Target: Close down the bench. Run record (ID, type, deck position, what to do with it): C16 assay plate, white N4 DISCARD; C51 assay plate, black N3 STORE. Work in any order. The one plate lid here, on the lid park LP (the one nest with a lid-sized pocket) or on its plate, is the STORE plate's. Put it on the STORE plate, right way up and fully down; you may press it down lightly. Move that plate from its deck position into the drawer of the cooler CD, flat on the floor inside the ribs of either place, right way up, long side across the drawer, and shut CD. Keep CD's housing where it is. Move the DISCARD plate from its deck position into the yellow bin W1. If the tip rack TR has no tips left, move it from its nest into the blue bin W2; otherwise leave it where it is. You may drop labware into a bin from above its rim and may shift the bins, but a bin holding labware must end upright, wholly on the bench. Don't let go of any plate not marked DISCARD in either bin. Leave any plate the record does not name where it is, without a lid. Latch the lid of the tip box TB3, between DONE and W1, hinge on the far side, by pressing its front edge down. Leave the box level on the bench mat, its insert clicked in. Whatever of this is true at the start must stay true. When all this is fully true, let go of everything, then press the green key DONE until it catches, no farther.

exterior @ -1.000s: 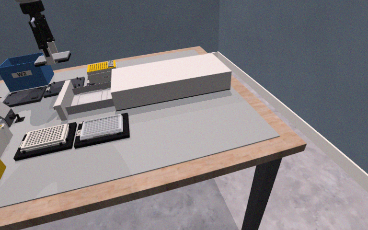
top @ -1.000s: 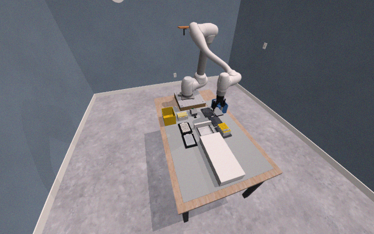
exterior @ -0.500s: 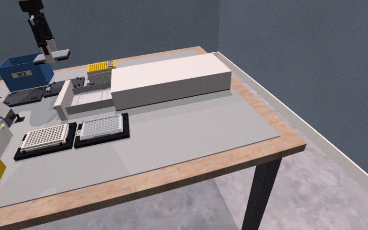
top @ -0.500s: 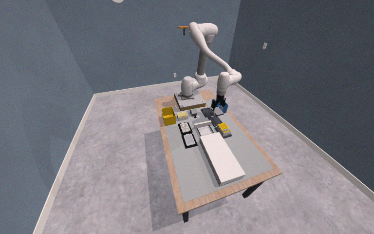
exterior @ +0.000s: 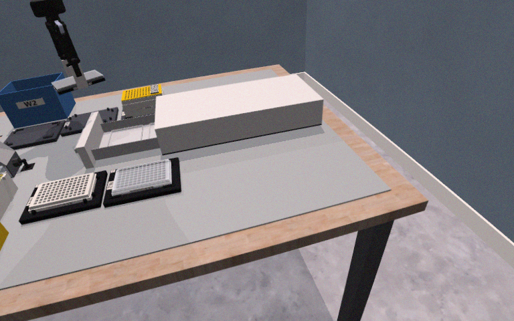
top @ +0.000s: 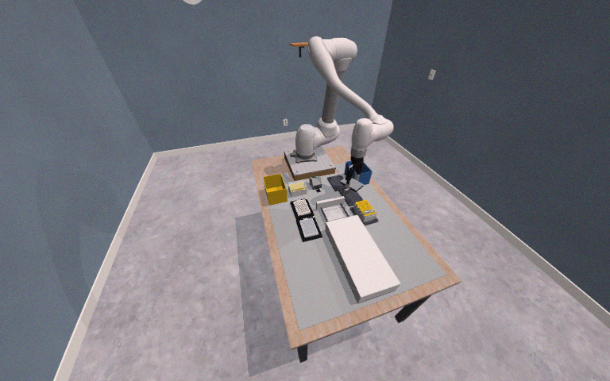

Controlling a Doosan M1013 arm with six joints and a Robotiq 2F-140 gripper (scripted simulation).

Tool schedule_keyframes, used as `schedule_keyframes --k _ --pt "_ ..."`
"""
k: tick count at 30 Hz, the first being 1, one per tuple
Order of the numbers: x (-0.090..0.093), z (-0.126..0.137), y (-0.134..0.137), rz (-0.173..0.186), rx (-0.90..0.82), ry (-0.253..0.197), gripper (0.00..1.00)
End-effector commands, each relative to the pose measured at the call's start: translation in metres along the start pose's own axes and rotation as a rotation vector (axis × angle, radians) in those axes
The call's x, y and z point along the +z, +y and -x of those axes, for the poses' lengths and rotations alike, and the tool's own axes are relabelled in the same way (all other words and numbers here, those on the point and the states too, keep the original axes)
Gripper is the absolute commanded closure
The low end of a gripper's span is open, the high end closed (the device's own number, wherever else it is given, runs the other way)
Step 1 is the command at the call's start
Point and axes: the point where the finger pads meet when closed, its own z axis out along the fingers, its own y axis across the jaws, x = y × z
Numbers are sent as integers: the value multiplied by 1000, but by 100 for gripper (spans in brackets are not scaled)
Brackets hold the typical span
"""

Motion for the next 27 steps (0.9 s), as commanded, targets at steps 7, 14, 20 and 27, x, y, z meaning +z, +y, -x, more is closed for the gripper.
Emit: schedule_keyframes --k 7,14,20,27 --pt "0 -3 23 -16 -300 4 100" --pt "1 -6 42 -15 -533 6 100" --pt "1 -7 52 -15 -667 7 100" --pt "1 -10 71 -14 -900 9 100"
